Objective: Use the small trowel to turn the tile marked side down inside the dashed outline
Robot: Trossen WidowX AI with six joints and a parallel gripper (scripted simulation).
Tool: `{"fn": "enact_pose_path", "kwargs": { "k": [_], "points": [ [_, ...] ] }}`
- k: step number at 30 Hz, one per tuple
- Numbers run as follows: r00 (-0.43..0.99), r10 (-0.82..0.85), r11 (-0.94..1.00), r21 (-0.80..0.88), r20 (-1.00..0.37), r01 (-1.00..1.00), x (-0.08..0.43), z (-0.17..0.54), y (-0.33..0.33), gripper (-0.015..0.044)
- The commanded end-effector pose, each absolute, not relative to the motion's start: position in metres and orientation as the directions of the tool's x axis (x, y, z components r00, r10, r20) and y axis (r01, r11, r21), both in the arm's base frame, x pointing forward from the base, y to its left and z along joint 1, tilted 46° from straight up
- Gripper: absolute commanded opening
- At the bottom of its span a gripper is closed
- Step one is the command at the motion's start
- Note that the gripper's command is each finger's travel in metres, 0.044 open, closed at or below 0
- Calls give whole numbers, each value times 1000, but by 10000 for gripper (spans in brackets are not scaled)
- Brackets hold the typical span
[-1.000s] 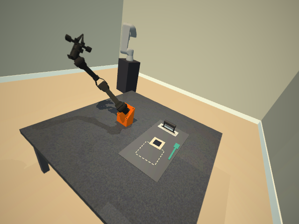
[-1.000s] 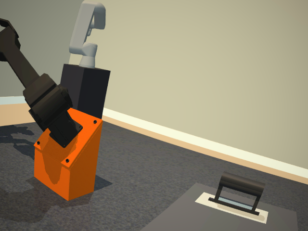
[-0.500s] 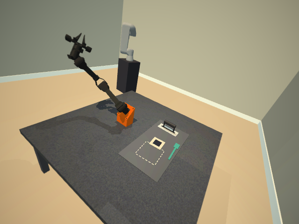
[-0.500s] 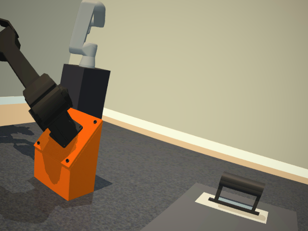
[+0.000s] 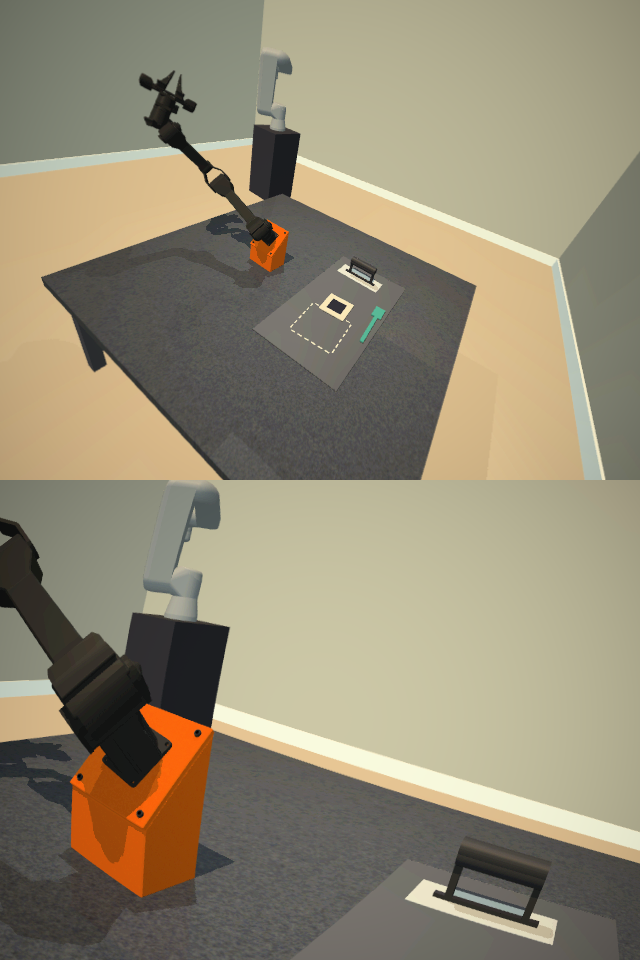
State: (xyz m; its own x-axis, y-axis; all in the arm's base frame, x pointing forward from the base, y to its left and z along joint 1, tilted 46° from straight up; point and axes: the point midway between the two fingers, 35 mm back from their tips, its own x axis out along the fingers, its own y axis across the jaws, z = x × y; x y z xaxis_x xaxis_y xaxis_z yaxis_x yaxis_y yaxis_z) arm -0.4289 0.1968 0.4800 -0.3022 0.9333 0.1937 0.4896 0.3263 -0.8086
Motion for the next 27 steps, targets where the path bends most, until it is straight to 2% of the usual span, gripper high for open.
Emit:
{"fn": "enact_pose_path", "kwargs": {
  "k": [1, 3, 15, 21, 25, 27],
  "points": [
    [-302, 933, 326, -809, 194, 490, -429, 480, 197, 48],
    [-302, 933, 326, -809, 194, 490, -429, 480, 197, 0],
    [-302, 933, 326, -809, 194, 490, -429, 480, 197, 0],
    [-303, 933, 327, -810, 195, 486, -428, 481, 197, 153],
    [-311, 923, 347, -840, 227, 417, -418, 497, 191, 257],
    [-316, 916, 359, -855, 246, 374, -412, 507, 188, 270]
  ]
}}
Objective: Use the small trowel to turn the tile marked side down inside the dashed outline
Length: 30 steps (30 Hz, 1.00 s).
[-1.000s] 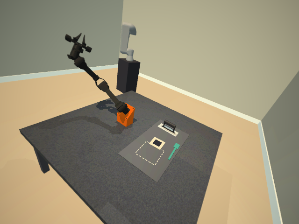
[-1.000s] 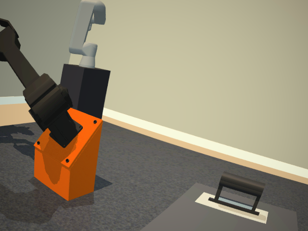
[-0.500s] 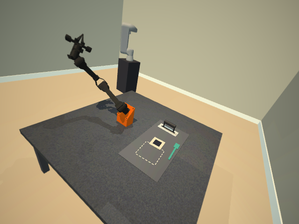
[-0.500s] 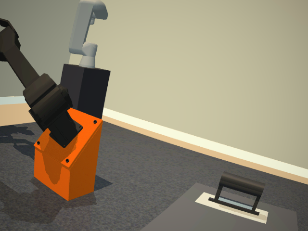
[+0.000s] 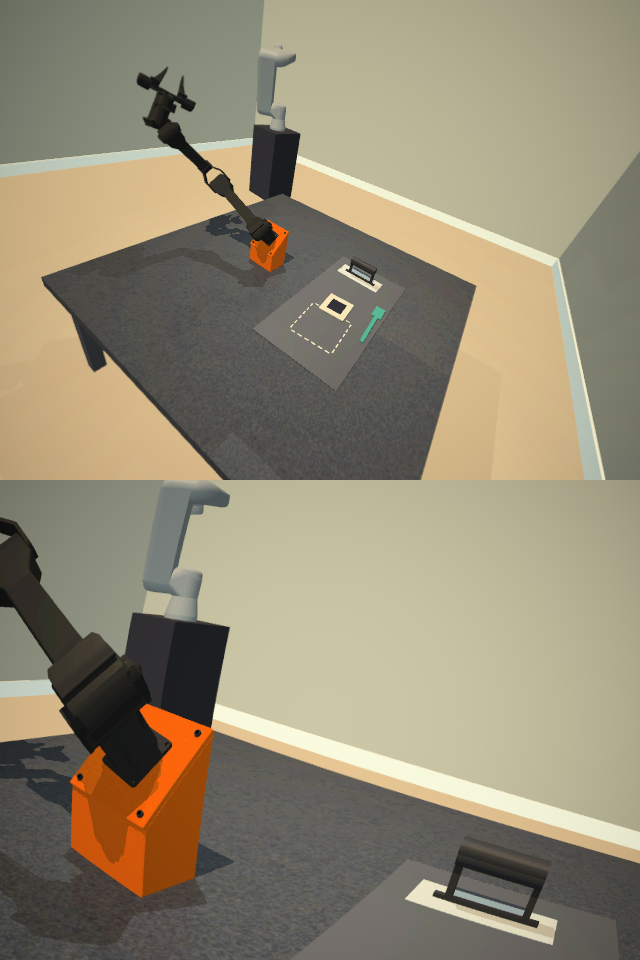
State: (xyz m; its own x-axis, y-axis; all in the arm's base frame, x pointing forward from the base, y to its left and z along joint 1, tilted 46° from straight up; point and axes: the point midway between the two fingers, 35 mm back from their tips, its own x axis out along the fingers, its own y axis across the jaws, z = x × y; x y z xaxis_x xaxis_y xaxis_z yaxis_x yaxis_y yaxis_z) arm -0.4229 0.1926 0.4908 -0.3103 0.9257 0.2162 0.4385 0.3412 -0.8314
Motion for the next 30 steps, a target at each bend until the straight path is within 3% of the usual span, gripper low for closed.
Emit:
{"fn": "enact_pose_path", "kwargs": {
  "k": [1, 13, 30],
  "points": [
    [-319, 913, 365, -861, 256, 354, -408, 512, 186, 270],
    [-383, 820, 481, -875, 425, 60, -369, 579, 150, 270],
    [-233, 672, 591, -699, 702, -402, -214, 699, 100, 270]
  ]
}}
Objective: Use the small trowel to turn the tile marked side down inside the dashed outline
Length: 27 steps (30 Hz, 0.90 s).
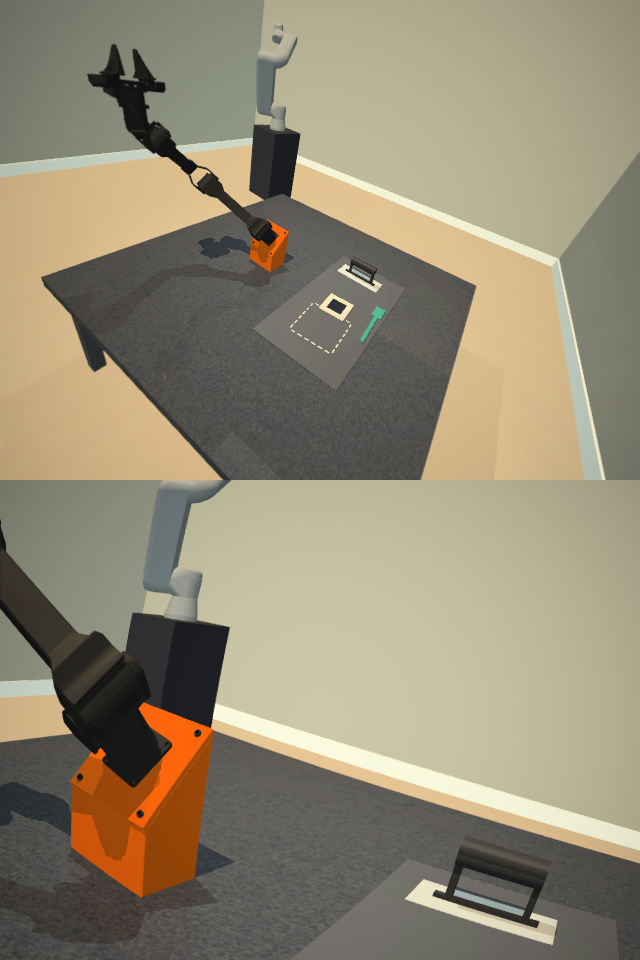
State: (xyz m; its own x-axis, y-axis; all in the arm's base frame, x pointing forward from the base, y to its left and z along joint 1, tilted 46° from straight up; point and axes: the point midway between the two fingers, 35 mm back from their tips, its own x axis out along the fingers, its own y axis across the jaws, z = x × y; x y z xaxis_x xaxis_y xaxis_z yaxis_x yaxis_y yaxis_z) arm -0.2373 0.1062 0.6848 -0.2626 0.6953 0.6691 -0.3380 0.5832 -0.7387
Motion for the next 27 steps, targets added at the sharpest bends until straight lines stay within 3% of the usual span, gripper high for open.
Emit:
{"fn": "enact_pose_path", "kwargs": {
  "k": [1, 17, 27],
  "points": [
    [-218, 664, 593, -681, 716, -429, -203, 704, 98, 270],
    [29, 574, 511, -331, 818, -794, -26, 748, 81, 270],
    [243, 547, 494, -75, 801, -866, 83, 742, 92, 270]
  ]
}}
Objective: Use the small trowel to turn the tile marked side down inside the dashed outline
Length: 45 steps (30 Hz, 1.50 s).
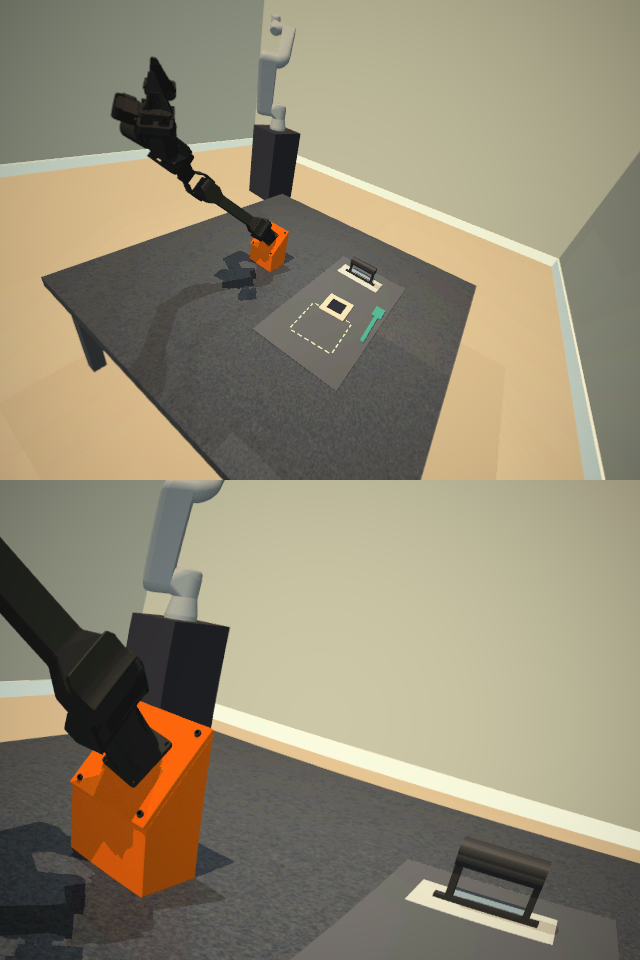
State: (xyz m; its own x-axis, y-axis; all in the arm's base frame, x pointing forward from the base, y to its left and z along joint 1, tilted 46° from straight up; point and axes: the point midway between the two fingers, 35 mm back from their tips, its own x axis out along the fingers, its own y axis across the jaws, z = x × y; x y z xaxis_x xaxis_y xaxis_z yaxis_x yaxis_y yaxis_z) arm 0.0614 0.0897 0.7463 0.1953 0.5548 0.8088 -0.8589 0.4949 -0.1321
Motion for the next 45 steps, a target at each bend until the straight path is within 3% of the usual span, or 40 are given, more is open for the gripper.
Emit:
{"fn": "enact_pose_path", "kwargs": {
  "k": [1, 10, 16, 26, 36, 45],
  "points": [
    [263, 545, 495, -52, 796, -868, 92, 740, 93, 270],
    [400, 543, 487, 111, 738, -866, 154, 716, 107, 270],
    [540, 545, 490, 279, 641, -826, 227, 689, 128, 270],
    [671, 561, 488, 460, 486, -741, 297, 640, 162, 270],
    [804, 557, 559, 621, 210, -549, 388, 554, 206, 270],
    [831, 550, 656, 660, -87, -366, 440, 453, 254, 270]
  ]
}}
